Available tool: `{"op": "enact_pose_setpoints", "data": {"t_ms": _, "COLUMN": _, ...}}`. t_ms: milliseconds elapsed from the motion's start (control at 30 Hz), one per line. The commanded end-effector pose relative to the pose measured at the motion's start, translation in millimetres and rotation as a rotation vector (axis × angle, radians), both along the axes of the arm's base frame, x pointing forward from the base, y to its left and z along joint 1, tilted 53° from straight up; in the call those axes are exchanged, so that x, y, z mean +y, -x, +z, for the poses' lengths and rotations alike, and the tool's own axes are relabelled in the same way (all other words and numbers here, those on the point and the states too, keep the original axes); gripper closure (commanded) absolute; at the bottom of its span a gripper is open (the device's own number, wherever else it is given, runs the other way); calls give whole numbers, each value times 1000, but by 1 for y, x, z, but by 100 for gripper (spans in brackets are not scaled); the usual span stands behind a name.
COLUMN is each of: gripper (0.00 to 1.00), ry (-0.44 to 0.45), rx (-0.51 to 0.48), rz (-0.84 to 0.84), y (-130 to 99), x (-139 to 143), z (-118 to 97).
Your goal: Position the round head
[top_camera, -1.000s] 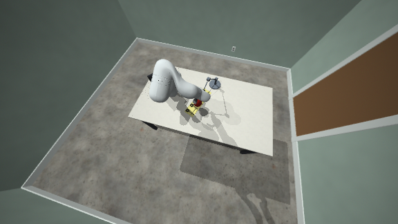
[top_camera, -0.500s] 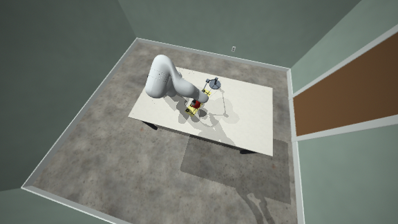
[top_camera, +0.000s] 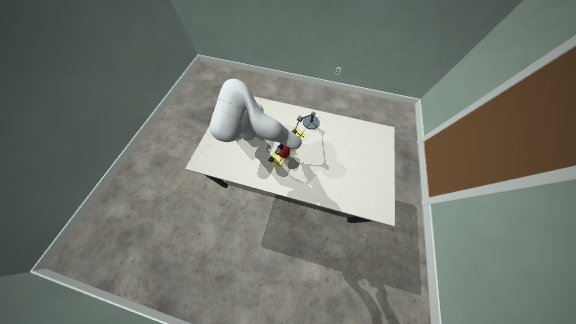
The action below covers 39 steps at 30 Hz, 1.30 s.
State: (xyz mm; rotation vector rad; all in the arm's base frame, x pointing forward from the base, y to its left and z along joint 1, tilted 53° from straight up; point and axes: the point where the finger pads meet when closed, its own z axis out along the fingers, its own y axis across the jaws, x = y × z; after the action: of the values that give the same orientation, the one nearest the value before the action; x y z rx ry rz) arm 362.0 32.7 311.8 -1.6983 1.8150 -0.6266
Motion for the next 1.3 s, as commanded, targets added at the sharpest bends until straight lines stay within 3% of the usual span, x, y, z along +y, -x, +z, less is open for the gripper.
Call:
{"op": "enact_pose_setpoints", "data": {"t_ms": 0, "gripper": 0, "ry": 5, "rx": -74, "rz": -12, "y": -1, "x": 1, "z": 0}}
{"op": "enact_pose_setpoints", "data": {"t_ms": 267, "gripper": 0, "ry": -1, "rx": 0, "rz": 2, "y": 0, "x": 1, "z": 0}}
{"op": "enact_pose_setpoints", "data": {"t_ms": 1267, "gripper": 0, "ry": -1, "rx": -2, "rz": 2, "y": 0, "x": 1, "z": 1}}
